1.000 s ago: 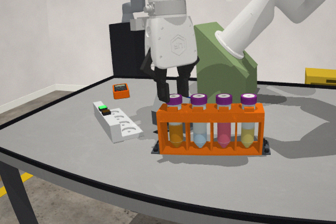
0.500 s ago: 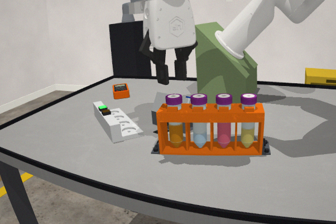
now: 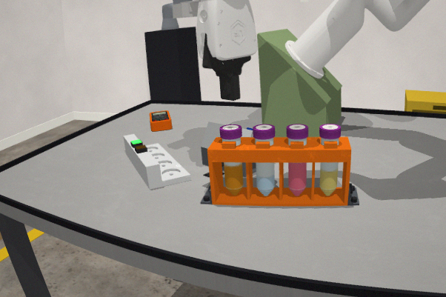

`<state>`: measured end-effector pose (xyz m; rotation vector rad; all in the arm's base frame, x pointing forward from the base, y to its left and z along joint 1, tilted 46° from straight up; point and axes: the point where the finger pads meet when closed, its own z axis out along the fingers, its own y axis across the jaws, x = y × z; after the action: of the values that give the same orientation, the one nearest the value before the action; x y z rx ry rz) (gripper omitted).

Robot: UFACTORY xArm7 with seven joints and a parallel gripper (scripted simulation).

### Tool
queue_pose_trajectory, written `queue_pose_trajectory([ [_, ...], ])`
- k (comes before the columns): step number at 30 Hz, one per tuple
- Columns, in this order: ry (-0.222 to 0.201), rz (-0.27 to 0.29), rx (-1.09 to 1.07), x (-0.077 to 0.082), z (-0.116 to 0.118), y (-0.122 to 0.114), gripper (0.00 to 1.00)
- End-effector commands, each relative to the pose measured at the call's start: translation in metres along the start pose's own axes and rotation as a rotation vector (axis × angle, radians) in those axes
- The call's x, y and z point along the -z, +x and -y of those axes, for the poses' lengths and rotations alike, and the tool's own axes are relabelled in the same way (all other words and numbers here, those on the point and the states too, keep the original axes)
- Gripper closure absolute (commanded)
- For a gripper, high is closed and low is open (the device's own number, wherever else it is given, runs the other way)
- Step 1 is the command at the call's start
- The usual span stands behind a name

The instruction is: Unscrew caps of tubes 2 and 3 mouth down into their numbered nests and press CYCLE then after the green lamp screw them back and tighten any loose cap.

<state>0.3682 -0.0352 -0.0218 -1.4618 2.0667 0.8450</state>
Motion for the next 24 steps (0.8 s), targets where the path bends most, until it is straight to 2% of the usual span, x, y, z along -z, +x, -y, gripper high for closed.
queue_pose_trajectory([
  [1,0.007,-0.001,0.003,-0.007,-0.017,0.016,1.00],
  [3,0.007,-0.001,0.003,-0.014,-0.028,0.026,1.00],
  [5,0.007,-0.001,0.003,-0.014,-0.028,0.026,1.00],
  [18,0.006,-0.001,0.003,-0.053,-0.093,0.082,1.00],
  [24,0.006,-0.001,0.003,-0.053,-0.093,0.082,1.00],
])
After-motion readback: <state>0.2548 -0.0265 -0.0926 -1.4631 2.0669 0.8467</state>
